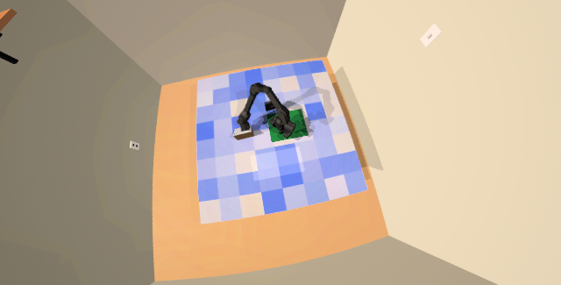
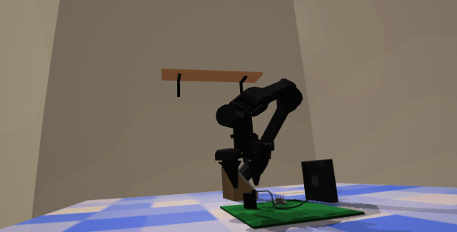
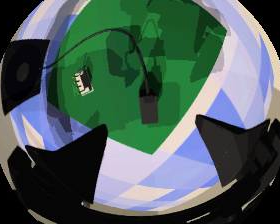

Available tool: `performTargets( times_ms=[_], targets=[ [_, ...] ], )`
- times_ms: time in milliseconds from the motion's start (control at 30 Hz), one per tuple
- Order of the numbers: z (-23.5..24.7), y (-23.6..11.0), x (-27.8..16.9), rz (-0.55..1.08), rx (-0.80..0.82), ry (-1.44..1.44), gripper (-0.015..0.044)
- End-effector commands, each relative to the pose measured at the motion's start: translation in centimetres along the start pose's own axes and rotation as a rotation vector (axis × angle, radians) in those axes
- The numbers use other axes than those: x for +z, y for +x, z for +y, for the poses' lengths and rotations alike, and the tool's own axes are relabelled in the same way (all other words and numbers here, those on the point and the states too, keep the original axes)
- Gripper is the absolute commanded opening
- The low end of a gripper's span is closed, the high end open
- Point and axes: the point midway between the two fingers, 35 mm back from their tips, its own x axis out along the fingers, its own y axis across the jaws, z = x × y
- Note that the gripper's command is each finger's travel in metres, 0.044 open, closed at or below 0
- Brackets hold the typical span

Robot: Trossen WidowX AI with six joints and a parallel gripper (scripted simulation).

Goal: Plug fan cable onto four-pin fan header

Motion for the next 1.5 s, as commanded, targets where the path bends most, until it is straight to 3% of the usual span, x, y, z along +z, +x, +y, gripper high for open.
performTargets(
  times_ms=[0, 900, 1467],
  targets=[
    [0.1, 0.9, 0.0, -0.005, 0.004, 0.009, 0.044],
    [0.2, 4.5, 0.0, -0.007, 0.007, 0.009, 0.044],
    [0.1, 4.3, 0.0, -0.001, 0.004, 0.0, 0.0]
  ],
)
